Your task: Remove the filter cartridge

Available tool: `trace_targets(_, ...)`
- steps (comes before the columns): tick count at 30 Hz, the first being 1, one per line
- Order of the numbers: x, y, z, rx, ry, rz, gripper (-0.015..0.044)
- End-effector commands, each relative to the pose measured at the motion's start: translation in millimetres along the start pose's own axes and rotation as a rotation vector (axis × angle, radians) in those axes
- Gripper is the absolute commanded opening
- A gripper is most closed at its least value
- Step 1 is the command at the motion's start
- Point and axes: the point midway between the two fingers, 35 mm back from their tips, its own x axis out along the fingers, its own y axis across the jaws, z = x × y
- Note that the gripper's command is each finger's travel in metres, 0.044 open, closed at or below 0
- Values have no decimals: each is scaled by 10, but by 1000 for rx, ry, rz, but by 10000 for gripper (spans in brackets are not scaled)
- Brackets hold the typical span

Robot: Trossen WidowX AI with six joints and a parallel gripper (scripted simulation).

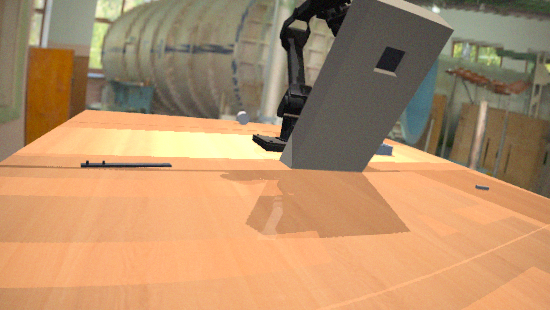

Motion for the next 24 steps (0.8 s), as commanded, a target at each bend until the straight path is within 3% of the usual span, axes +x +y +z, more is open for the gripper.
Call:
trace_targets(1,11,97,-77,1,-9,-5,0)
trace_targets(9,50,254,-214,1,-9,-4,0)
trace_targets(13,46,210,-184,2,2,2,90)
trace_targets(24,47,220,-191,1,0,1,90)
